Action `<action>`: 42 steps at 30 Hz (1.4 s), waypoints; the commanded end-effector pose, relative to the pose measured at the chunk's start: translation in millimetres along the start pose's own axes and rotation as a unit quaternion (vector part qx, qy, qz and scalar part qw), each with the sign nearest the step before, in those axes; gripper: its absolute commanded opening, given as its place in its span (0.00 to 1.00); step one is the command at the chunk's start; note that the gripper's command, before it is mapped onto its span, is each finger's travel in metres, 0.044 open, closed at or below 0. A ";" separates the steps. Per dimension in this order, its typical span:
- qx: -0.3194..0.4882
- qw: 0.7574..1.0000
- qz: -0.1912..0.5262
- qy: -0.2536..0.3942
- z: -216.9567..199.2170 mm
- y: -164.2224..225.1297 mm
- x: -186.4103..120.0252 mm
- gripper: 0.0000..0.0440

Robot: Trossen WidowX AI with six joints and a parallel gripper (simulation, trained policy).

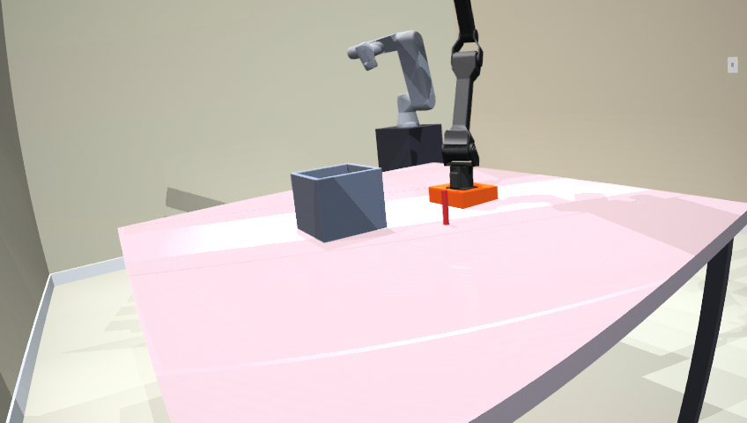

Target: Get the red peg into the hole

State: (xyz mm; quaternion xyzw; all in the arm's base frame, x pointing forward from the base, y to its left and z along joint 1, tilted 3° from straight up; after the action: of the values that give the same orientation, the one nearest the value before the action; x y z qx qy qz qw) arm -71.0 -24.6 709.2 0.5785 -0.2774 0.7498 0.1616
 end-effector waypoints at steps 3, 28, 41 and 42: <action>0.003 1.000 -0.019 -0.021 4.1 -8.4 -2.8 1.00; 0.228 0.920 -0.128 -0.291 72.1 -75.4 -63.1 1.00; 0.291 0.842 -0.092 -0.446 106.8 -81.7 -108.0 0.98; 0.294 0.835 -0.087 -0.457 109.2 -81.6 -111.7 0.98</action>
State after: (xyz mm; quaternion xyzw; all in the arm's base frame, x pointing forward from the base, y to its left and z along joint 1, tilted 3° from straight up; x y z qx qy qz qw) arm 82.3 -13.7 649.4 0.8859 -0.0362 0.4569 -0.0707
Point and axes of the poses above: the point midway between the two fingers, 35 mm back from their tips, its own x axis out along the fingers, its own z axis across the jaws, y = z × x, the point moved 10 cm from there along -x, back along the fingers, and after that the axes turned 7 degrees about -x, right-handed, at the moved point
